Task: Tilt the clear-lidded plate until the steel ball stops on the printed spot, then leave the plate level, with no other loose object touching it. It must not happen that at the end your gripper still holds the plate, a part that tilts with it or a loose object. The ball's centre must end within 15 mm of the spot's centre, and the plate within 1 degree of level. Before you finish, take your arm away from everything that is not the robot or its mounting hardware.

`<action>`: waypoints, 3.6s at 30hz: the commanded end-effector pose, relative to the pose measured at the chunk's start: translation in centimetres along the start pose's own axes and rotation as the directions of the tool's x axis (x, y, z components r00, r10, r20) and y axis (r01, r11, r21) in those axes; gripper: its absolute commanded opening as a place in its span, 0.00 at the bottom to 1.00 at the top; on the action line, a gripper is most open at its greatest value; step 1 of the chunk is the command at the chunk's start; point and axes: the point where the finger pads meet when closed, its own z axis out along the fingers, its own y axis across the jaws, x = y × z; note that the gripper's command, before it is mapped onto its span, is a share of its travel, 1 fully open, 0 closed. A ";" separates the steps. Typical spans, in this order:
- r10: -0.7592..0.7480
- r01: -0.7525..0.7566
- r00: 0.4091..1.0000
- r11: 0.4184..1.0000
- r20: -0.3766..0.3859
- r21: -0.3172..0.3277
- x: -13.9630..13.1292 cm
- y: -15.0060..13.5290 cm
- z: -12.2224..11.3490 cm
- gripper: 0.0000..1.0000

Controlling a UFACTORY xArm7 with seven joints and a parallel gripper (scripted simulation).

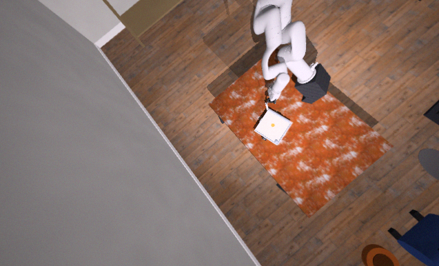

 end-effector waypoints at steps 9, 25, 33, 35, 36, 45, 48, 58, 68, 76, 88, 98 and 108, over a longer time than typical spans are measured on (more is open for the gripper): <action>0.001 -0.001 1.000 1.000 0.001 -0.002 -0.1 0.1 0.7 0.61; 0.001 -0.001 1.000 1.000 0.001 -0.002 -0.1 0.1 1.2 0.61; 0.001 -0.001 1.000 1.000 0.001 -0.002 -0.1 0.1 1.2 0.61; 0.001 -0.001 1.000 1.000 0.001 -0.002 -0.1 0.1 1.2 0.61; 0.001 -0.001 1.000 1.000 0.001 -0.002 -0.1 0.1 1.2 0.61; 0.001 -0.001 1.000 1.000 0.001 -0.002 -0.1 0.1 1.2 0.61; 0.001 -0.001 1.000 1.000 0.001 -0.002 -0.1 0.1 1.2 0.61; 0.001 -0.001 1.000 1.000 0.001 -0.002 -0.1 0.1 1.2 0.61; 0.001 -0.001 1.000 1.000 0.001 -0.002 -0.1 0.1 1.2 0.61; 0.001 -0.001 1.000 1.000 0.002 -0.002 -0.1 0.1 1.3 0.61; 0.001 -0.001 1.000 1.000 0.002 -0.002 -0.1 0.1 2.0 0.61; 0.001 -0.001 1.000 1.000 0.002 -0.002 -0.1 0.1 3.0 0.61; 0.001 -0.001 1.000 1.000 0.001 -0.002 -0.1 0.1 3.8 0.61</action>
